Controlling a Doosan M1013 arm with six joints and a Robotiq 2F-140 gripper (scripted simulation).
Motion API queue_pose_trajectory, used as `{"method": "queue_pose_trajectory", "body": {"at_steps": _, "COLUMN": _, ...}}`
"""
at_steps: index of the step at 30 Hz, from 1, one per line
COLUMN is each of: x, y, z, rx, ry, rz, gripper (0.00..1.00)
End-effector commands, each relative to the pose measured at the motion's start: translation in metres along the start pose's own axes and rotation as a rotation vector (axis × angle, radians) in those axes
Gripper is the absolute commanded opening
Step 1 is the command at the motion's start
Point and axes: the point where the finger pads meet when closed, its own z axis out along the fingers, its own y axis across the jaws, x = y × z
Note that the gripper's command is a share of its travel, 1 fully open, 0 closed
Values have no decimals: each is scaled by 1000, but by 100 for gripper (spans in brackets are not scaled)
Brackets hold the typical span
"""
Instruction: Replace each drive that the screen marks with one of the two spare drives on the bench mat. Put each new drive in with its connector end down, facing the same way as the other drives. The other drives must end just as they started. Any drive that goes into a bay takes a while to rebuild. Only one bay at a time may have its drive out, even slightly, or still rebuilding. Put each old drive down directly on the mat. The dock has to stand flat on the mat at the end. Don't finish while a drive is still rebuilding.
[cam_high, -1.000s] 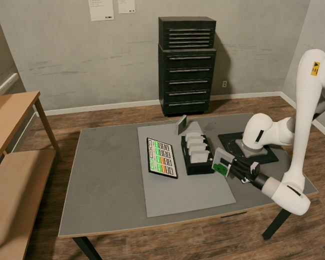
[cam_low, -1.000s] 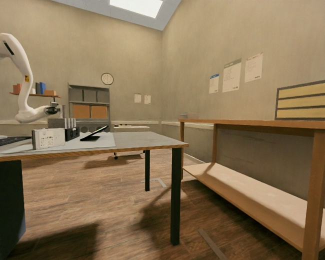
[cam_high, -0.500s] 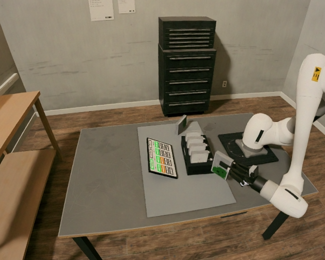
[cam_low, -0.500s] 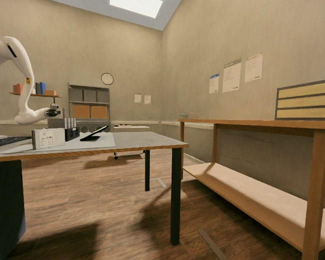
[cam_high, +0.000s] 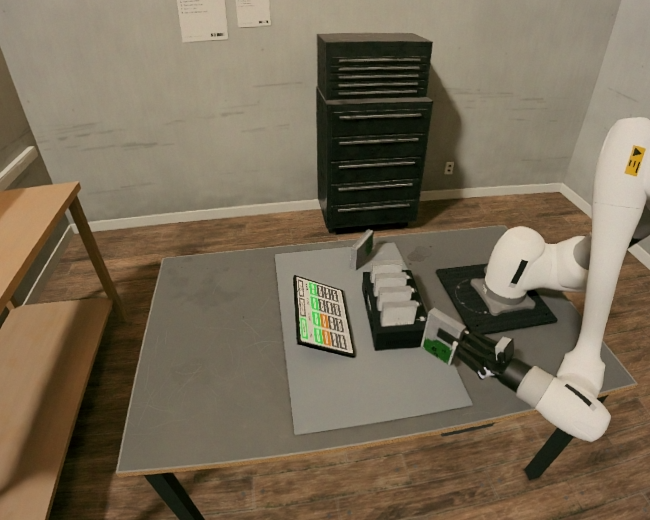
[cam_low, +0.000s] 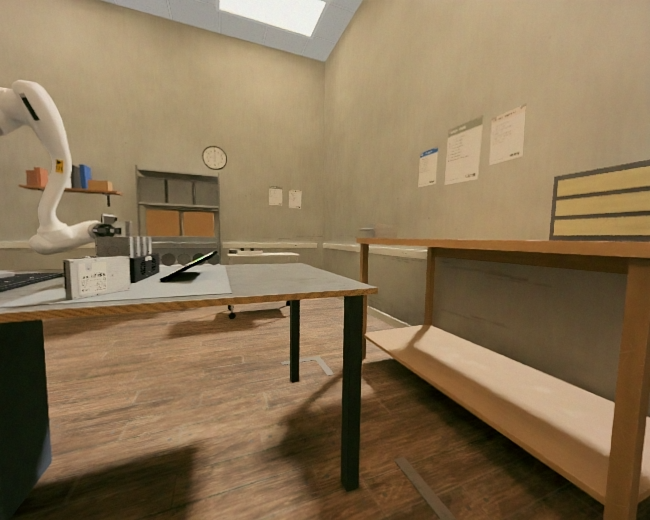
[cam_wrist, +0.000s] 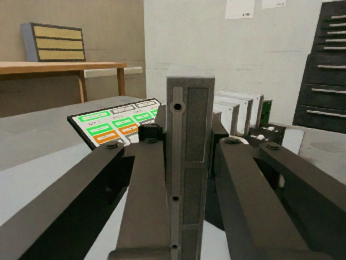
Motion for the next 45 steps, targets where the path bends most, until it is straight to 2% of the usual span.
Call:
{"method": "queue_pose_trajectory", "body": {"at_steps": 1, "x": -3, "y": 0, "z": 0, "rx": 0, "ry": 0, "rz": 1, "gripper": 10}}
{"method": "queue_pose_trajectory", "body": {"at_steps": 45, "x": -62, "y": 0, "z": 0, "rx": 0, "ry": 0, "rz": 1, "gripper": 10}}
